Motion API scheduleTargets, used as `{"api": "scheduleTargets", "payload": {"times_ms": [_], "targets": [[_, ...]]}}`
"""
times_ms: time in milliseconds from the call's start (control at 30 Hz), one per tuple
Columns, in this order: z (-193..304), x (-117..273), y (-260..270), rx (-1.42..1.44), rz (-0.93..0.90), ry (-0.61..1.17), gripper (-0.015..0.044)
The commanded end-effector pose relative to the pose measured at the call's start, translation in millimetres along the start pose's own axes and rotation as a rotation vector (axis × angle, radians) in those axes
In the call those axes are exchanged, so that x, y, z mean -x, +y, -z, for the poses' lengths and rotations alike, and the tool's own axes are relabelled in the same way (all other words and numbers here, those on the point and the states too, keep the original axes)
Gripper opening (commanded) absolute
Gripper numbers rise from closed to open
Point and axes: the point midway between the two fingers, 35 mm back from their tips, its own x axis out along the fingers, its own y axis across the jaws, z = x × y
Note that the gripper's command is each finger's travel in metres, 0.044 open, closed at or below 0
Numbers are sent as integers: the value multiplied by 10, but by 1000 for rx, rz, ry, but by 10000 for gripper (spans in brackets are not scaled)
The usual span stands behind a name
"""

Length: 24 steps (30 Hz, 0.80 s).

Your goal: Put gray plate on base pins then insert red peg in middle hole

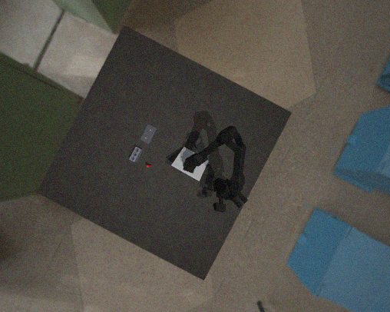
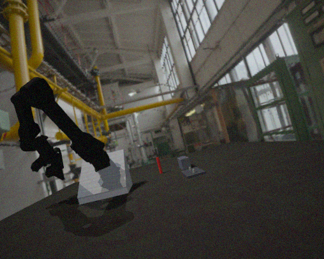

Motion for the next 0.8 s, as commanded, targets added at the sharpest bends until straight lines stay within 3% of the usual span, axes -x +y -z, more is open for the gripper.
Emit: {"api": "scheduleTargets", "payload": {"times_ms": [0, 333, 767], "targets": [[-7, 25, -149, -1128, -424, 128, 440], [-33, 101, -255, -1766, -616, 350, 440], [-34, 103, -259, -1789, -621, 360, 440]]}}
